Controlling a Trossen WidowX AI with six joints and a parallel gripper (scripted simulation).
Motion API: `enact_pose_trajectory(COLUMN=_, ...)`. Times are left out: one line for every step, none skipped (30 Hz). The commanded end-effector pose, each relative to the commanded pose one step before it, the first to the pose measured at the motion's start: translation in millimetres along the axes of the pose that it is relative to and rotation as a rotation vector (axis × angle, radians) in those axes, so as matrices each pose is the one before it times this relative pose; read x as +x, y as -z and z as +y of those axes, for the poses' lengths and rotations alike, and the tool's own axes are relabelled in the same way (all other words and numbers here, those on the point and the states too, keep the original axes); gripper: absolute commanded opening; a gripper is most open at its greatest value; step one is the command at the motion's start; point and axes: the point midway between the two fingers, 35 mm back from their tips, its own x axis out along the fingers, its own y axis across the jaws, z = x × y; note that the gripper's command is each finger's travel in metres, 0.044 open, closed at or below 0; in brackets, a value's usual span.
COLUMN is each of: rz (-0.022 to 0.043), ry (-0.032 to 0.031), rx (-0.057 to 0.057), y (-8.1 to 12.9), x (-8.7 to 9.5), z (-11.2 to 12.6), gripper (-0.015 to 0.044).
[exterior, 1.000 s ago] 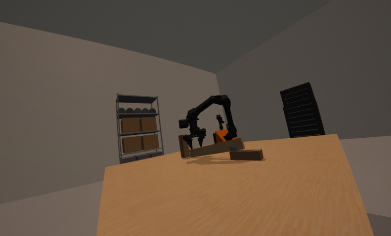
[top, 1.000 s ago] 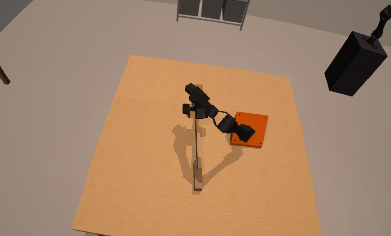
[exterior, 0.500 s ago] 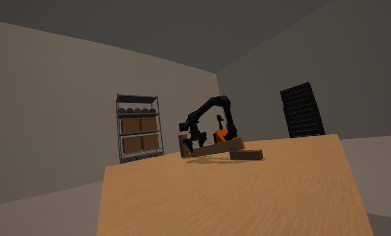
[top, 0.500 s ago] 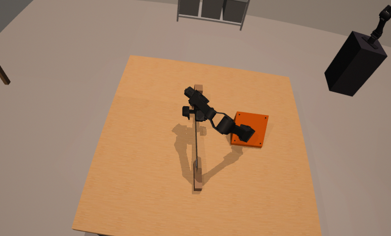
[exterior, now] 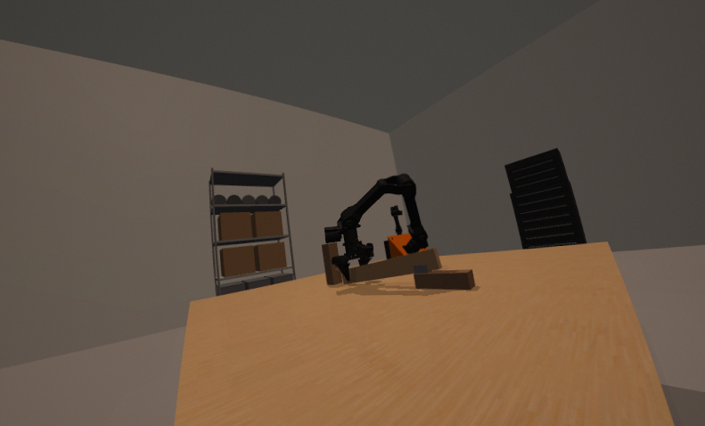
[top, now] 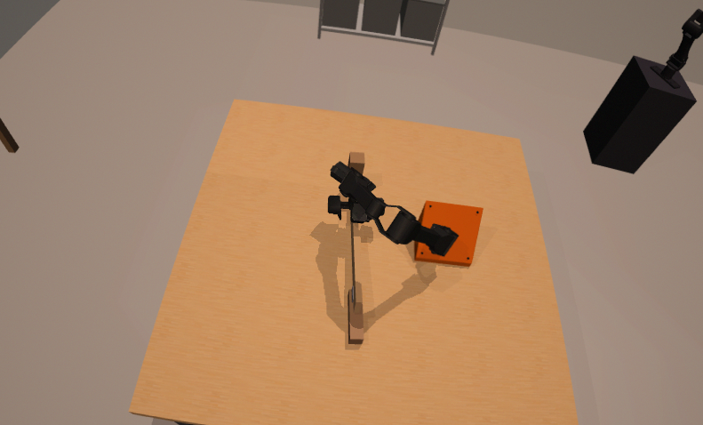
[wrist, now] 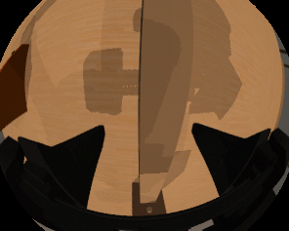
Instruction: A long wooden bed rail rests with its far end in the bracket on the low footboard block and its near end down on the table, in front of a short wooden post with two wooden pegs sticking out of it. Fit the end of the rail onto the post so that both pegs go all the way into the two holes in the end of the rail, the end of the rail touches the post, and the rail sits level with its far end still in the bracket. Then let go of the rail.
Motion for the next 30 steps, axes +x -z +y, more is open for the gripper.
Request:
enact_pose_trajectory(rz=-0.00519, ry=-0.00135, rx=0.0083, y=-0.94, x=2.93, z=1.88, gripper=0.0361)
enact_pose_trajectory(rz=0.0, ry=0.0, rx=0.0, y=0.0, x=0.0, z=0.0, gripper=0.0335)
enact_pose_trajectory(rz=0.0, ry=0.0, rx=0.0, y=0.0, x=0.0, z=0.0, gripper=0.0309)
enact_pose_trajectory(rz=0.0, ry=0.0, rx=0.0, y=0.0, x=0.0, z=0.0, gripper=0.0282)
enact_pose_trajectory(rz=0.0, ry=0.0, rx=0.0, y=0.0, x=0.0, z=0.0, gripper=0.0256)
enact_pose_trajectory(rz=0.0, ry=0.0, rx=0.0, y=0.0, x=0.0, z=0.0, gripper=0.023)
enact_pose_trajectory(rz=0.0, ry=0.0, rx=0.0, y=0.0, x=0.0, z=0.0, gripper=0.0204)
enact_pose_trajectory(rz=0.0, ry=0.0, rx=0.0, y=0.0, x=0.0, z=0.0, gripper=0.0177)
enact_pose_trajectory(rz=0.0, ry=0.0, rx=0.0, y=0.0, x=0.0, z=0.0, gripper=0.0151)
enact_pose_trajectory(rz=0.0, ry=0.0, rx=0.0, y=0.0, x=0.0, z=0.0, gripper=0.0125)
enact_pose_trajectory(rz=0.0, ry=0.0, rx=0.0, y=0.0, x=0.0, z=0.0, gripper=0.0099)
enact_pose_trajectory(rz=0.0, ry=0.0, rx=0.0, y=0.0, x=0.0, z=0.0, gripper=0.0072)
enact_pose_trajectory(rz=0.0, ry=0.0, rx=0.0, y=0.0, x=0.0, z=0.0, gripper=0.0066)
enact_pose_trajectory(rz=0.0, ry=0.0, rx=0.0, y=0.0, x=0.0, z=0.0, gripper=0.0059)
enact_pose_trajectory(rz=0.0, ry=0.0, rx=0.0, y=0.0, x=0.0, z=0.0, gripper=0.0053)
enact_pose_trajectory(rz=0.0, ry=0.0, rx=0.0, y=0.0, x=0.0, z=0.0, gripper=0.0046)
enact_pose_trajectory(rz=0.0, ry=0.0, rx=0.0, y=0.0, x=0.0, z=0.0, gripper=0.0039)
enact_pose_trajectory(rz=0.0, ry=0.0, rx=0.0, y=0.0, x=0.0, z=0.0, gripper=0.0032)
enact_pose_trajectory(rz=0.0, ry=0.0, rx=0.0, y=0.0, x=0.0, z=0.0, gripper=0.0026)
enact_pose_trajectory(rz=0.0, ry=0.0, rx=0.0, y=0.0, x=0.0, z=0.0, gripper=0.0019)
enact_pose_trajectory(rz=0.0, ry=0.0, rx=0.0, y=0.0, x=0.0, z=0.0, gripper=0.0)
enact_pose_trajectory(rz=0.0, ry=0.0, rx=0.0, y=0.0, x=0.0, z=0.0, gripper=0.0)
enact_pose_trajectory(rz=0.0, ry=0.0, rx=0.0, y=0.0, x=0.0, z=0.0, gripper=0.0)
enact_pose_trajectory(rz=0.0, ry=0.0, rx=0.0, y=0.0, x=0.0, z=0.0, gripper=0.0)
enact_pose_trajectory(rz=0.0, ry=0.0, rx=0.0, y=0.0, x=0.0, z=0.0, gripper=0.0)
enact_pose_trajectory(rz=0.0, ry=0.0, rx=0.0, y=0.0, x=0.0, z=0.0, gripper=0.0)
enact_pose_trajectory(rz=0.0, ry=0.0, rx=0.0, y=0.0, x=0.0, z=0.0, gripper=0.0)
enact_pose_trajectory(rz=0.0, ry=0.0, rx=0.0, y=0.0, x=0.0, z=0.0, gripper=0.0)
enact_pose_trajectory(rz=0.0, ry=0.0, rx=0.0, y=0.0, x=0.0, z=0.0, gripper=0.0)
enact_pose_trajectory(rz=0.0, ry=0.0, rx=0.0, y=0.0, x=0.0, z=0.0, gripper=0.0)
